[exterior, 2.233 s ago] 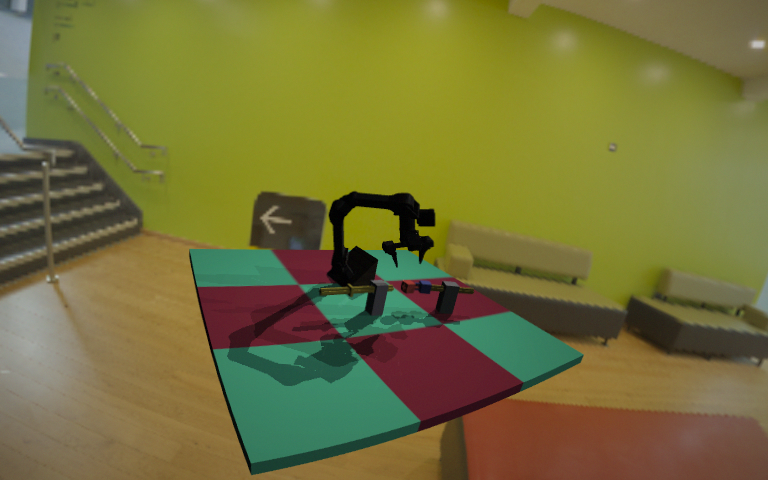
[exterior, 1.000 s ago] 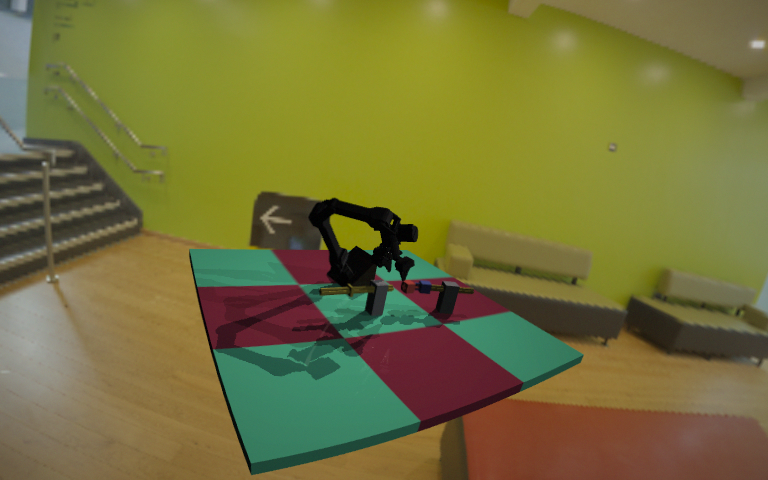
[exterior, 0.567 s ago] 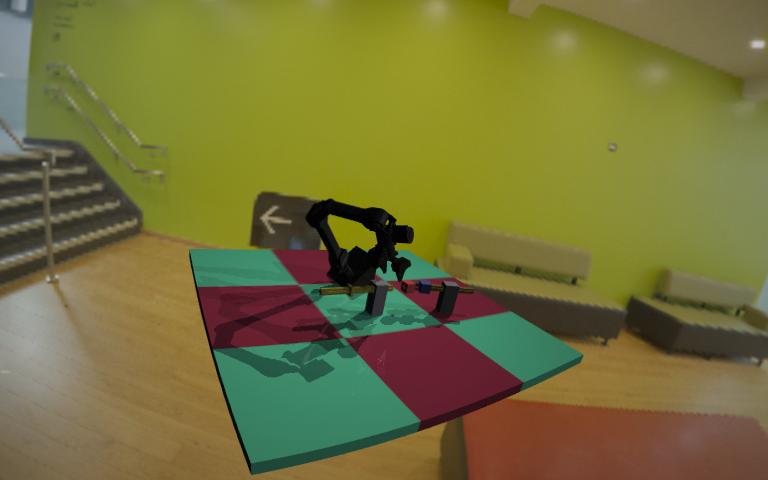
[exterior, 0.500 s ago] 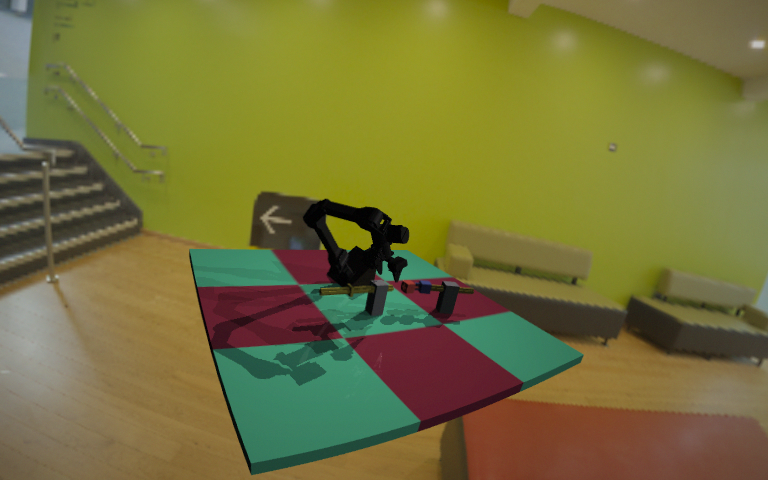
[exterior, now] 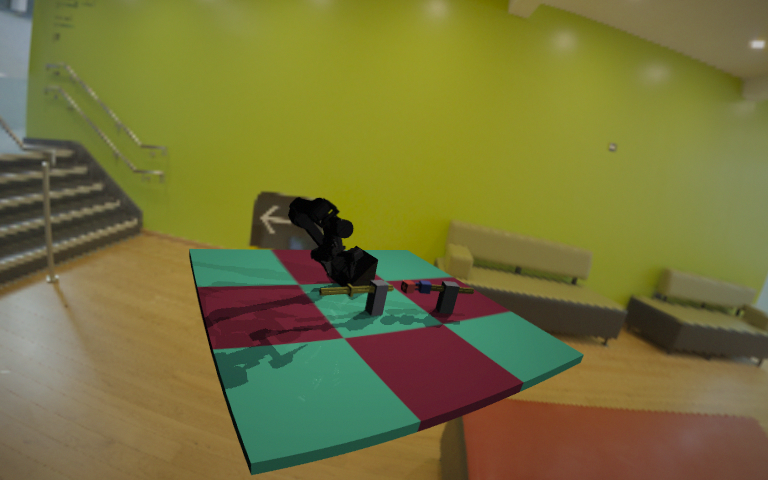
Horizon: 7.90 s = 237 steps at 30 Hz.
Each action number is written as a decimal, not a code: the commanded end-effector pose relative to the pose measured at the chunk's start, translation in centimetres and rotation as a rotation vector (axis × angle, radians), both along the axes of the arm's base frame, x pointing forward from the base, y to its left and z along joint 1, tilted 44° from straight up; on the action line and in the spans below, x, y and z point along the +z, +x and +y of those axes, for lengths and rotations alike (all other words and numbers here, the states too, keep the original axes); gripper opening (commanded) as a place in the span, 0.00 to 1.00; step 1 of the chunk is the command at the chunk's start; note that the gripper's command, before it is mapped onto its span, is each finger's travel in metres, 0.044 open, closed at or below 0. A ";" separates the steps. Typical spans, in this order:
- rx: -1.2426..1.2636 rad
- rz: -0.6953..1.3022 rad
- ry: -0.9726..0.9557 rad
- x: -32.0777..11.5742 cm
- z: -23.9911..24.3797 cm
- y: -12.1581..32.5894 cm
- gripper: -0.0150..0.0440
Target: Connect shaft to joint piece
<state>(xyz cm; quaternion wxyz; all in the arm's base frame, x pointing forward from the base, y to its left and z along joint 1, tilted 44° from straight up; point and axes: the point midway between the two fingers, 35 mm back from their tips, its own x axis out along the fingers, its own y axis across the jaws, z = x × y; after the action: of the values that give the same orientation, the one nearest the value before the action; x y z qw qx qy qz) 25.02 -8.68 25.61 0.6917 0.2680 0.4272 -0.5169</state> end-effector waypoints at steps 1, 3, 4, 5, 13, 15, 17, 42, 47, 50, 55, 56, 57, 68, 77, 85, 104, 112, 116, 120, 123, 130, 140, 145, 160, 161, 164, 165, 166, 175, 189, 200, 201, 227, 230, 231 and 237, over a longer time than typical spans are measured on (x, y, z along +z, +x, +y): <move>0.048 0.015 -0.031 1.7 -1.0 -1.3 1.00; 0.048 0.015 -0.031 1.7 -1.0 -1.3 1.00; 0.048 0.015 -0.031 1.7 -1.0 -1.3 1.00; 0.048 0.015 -0.031 1.7 -1.0 -1.3 1.00; -0.153 -0.030 -0.095 -0.1 -2.5 -1.2 1.00; -0.213 -0.047 -0.118 -0.7 -2.9 -1.2 1.00; -0.272 -0.065 -0.141 -1.2 -3.3 -1.2 1.00; -0.503 -0.159 -0.251 -4.6 -6.2 -1.5 1.00; -0.503 -0.160 -0.252 -5.2 -6.7 -1.6 1.00; -0.503 -0.160 -0.252 -5.4 -7.0 -1.6 1.00; -0.503 -0.160 -0.252 -5.4 -7.0 -1.6 0.82; -0.503 -0.160 -0.252 -5.4 -7.0 -1.6 0.78; -0.503 -0.160 -0.252 -5.4 -7.0 -1.6 0.73; -0.503 -0.160 -0.252 -5.4 -7.0 -1.6 0.43; -0.503 -0.160 -0.252 -5.4 -7.0 -1.6 0.37; -0.506 -0.159 -0.251 -5.5 -7.0 -1.6 0.37; -0.506 -0.159 -0.251 -5.5 -7.0 -1.6 0.37; -0.506 -0.159 -0.251 -5.5 -7.0 -1.6 0.37; -0.506 -0.159 -0.251 -5.5 -7.0 -1.6 0.37; -0.506 -0.159 -0.251 -5.5 -7.0 -1.6 0.37; -0.506 -0.159 -0.251 -5.5 -7.0 -1.6 0.37; -0.506 -0.159 -0.251 -5.5 -7.0 -1.6 0.37; -0.506 -0.159 -0.251 -5.5 -7.0 -1.6 0.37; -0.506 -0.159 -0.251 -5.5 -7.0 -1.6 0.37; -0.506 -0.159 -0.251 -5.5 -7.0 -1.6 0.37; -0.506 -0.159 -0.251 -5.5 -7.0 -1.6 0.37; -0.506 -0.159 -0.251 -5.5 -7.0 -1.6 0.37; -0.506 -0.159 -0.251 -5.5 -7.0 -1.6 0.37; -0.506 -0.159 -0.251 -5.5 -7.0 -1.6 0.37; -0.506 -0.159 -0.251 -5.5 -7.0 -1.6 0.37; -0.508 -0.156 -0.251 -5.7 -6.8 -1.6 0.25; -0.515 -0.143 -0.252 -6.9 -5.7 -1.3 0.25; -0.515 -0.143 -0.252 -7.0 -5.6 -1.3 0.25; -0.516 -0.140 -0.251 -9.8 -2.8 -0.6 0.25; -0.516 -0.140 -0.251 -10.1 -2.5 -0.5 0.25; -0.516 -0.140 -0.251 -10.2 -2.4 -0.5 0.25; -0.516 -0.140 -0.251 -10.8 -1.8 -0.3 0.25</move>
<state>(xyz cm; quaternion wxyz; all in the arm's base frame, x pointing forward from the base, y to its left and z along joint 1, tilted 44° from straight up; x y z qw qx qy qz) 24.58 -10.89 15.26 0.5933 0.3156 0.2291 -0.7042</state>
